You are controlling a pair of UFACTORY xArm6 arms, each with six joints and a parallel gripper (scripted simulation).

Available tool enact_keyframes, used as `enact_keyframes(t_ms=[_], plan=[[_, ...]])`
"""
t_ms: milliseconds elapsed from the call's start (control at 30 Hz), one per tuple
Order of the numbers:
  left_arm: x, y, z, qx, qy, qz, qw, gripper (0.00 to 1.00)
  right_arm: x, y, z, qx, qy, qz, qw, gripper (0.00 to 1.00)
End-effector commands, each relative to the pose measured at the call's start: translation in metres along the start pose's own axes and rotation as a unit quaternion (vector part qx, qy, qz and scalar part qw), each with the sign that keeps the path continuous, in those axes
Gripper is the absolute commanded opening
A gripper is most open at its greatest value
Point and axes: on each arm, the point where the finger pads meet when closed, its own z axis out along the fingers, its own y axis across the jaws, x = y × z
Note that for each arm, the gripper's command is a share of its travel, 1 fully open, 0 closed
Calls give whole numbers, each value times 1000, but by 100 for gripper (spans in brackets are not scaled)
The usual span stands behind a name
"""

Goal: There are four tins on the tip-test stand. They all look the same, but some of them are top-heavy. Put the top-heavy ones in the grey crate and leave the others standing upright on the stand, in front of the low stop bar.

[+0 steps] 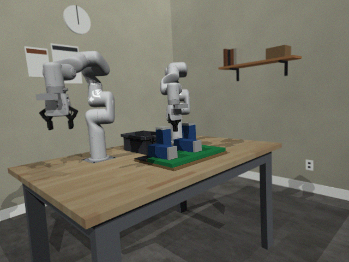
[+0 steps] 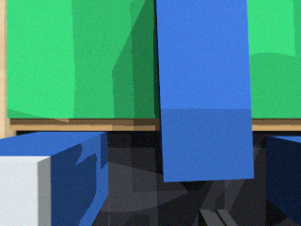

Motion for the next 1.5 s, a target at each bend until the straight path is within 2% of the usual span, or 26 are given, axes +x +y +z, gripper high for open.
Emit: enact_keyframes(t_ms=[0, 167, 200, 1467], plan=[[1, 1, -2, -2, 2, 0, 1000, 0, 1, 0, -2, 0, 2, 0, 1000, 100], [1, 1, -2, -2, 2, 0, 1000, 0, 1, 0, -2, 0, 2, 0, 1000, 100], [1, 1, -2, -2, 2, 0, 1000, 100, 1, 0, -2, 0, 2, 0, 1000, 100], [1, 1, -2, -2, 2, 0, 1000, 100, 1, 0, -2, 0, 2, 0, 1000, 100]])
